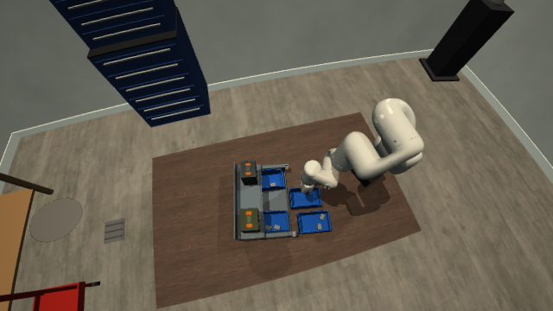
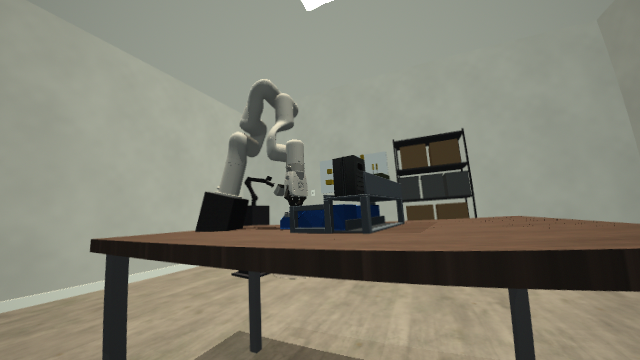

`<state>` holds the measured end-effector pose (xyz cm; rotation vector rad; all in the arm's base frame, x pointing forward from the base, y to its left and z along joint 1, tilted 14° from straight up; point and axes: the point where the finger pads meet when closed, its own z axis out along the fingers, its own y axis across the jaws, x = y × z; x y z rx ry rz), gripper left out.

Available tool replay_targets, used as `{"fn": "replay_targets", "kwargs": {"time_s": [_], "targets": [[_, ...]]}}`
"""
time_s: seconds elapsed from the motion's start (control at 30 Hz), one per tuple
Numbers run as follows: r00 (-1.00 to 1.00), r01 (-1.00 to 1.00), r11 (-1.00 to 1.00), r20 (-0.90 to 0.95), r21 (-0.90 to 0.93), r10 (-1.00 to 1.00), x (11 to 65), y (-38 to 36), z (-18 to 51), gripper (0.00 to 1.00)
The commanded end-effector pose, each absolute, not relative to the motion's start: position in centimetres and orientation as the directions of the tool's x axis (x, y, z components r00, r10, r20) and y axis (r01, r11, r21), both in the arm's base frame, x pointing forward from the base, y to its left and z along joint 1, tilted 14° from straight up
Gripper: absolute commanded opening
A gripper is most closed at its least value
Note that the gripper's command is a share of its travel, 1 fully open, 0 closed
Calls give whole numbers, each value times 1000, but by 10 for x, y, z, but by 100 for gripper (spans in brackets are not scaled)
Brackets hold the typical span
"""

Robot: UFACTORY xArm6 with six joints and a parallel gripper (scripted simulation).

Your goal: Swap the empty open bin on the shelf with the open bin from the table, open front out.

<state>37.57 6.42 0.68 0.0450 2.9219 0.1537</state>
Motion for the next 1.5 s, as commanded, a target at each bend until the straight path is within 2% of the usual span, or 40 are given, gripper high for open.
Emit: {"fn": "replay_targets", "kwargs": {"time_s": [0.0,1.13,1.17,1.47], "targets": [[-975,17,993,-218,114,42,378,65,4,26],[-975,17,993,-218,114,42,380,66,-7,26],[-975,17,993,-218,114,42,380,66,-7,0],[-975,17,993,-218,114,42,380,66,-7,0]]}}
